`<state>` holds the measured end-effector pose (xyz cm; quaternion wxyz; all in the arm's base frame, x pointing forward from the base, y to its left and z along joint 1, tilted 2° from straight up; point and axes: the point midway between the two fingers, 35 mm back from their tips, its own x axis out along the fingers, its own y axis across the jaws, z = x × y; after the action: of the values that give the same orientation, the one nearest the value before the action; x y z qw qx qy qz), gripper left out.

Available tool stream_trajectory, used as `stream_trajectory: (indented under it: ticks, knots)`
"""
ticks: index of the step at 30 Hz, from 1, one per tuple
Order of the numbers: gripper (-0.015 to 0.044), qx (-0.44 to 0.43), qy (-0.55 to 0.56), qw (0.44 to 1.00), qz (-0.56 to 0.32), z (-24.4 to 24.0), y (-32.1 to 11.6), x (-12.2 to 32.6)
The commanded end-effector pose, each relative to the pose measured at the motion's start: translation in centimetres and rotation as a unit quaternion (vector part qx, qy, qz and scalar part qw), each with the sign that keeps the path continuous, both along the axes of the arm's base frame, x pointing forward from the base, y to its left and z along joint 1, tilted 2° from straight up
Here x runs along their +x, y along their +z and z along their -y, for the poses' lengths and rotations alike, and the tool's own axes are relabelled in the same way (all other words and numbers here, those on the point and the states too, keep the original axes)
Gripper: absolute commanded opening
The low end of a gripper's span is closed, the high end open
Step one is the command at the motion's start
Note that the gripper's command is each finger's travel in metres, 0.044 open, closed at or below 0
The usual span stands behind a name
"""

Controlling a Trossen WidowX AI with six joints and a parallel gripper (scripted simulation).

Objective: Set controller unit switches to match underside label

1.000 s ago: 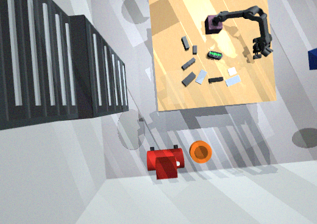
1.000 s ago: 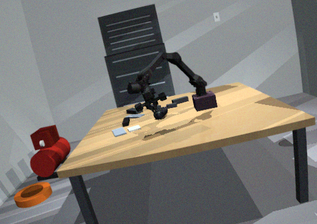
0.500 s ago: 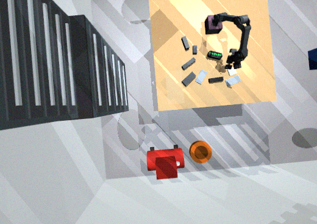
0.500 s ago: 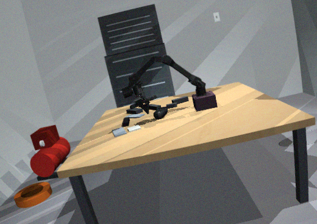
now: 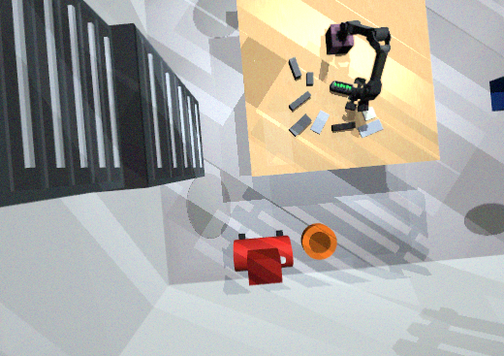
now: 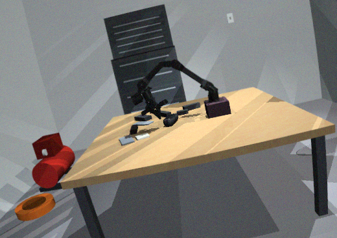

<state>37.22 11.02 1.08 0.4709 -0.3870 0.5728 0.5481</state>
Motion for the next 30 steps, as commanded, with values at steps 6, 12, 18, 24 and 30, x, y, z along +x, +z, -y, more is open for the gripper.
stream_trajectory:
  ticks: [6,12,18,24,30]
  knots:
    - [0.0,-0.002,0.002,1.0,0.001,0.1,-1.4,0.1]
    - [0.0,-0.002,0.002,1.0,0.001,0.0,-2.4,0.2]
    - [0.0,-0.002,0.002,1.0,0.001,0.0,-3.4,0.2]
    - [0.0,-0.002,0.002,1.0,0.001,0.0,-4.3,0.1]
    - [0.0,-0.002,0.002,1.0,0.0,0.0,-4.7,0.1]
